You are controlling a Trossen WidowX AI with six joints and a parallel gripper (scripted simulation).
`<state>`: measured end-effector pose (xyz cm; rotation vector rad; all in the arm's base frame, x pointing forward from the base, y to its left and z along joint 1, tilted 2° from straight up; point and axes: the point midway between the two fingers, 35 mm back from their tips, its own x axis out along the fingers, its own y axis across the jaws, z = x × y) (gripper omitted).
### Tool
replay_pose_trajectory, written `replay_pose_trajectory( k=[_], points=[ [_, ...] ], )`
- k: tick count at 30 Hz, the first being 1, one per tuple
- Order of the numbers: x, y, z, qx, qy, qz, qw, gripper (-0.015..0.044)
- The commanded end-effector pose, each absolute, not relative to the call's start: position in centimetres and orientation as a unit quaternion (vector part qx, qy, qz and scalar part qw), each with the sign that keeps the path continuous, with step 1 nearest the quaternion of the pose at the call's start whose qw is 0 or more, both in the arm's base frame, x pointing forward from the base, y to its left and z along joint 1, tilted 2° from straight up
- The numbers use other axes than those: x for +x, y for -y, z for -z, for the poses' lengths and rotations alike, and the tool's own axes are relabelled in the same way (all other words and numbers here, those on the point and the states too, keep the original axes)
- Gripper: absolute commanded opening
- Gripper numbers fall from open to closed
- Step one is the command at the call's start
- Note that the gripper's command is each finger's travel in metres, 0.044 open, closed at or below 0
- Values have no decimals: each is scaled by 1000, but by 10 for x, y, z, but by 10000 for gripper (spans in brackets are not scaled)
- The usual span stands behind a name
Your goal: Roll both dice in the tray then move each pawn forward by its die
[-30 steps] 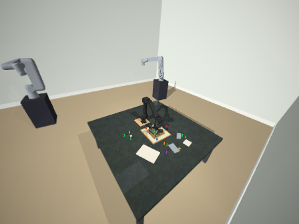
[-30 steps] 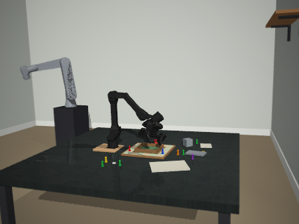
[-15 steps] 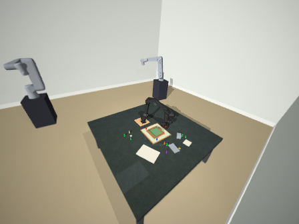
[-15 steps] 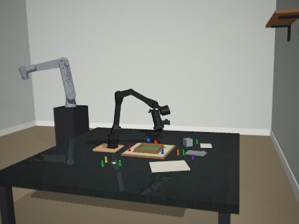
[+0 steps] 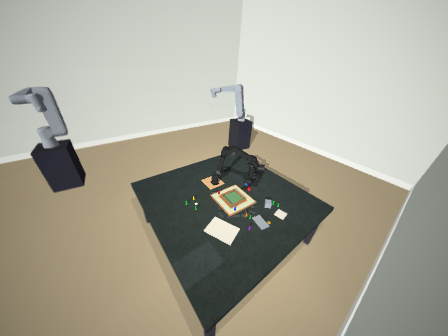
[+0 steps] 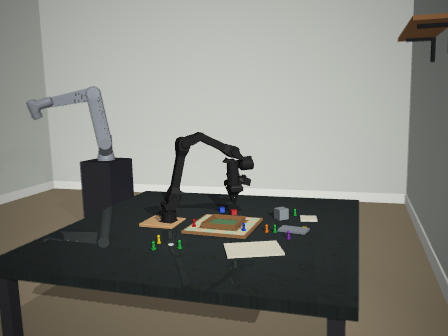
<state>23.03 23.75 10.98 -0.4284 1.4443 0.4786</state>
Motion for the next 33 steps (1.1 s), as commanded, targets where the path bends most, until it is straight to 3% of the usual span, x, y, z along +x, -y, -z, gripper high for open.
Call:
replay_pose_trajectory(
  k=[1,29,33],
  points=[
    [229,-238,-103,-195,-652,-218,700,275],
    [232,-240,-57,-195,-652,-218,699,275],
    [232,-240,-57,-195,-652,-218,699,170]
  ],
)
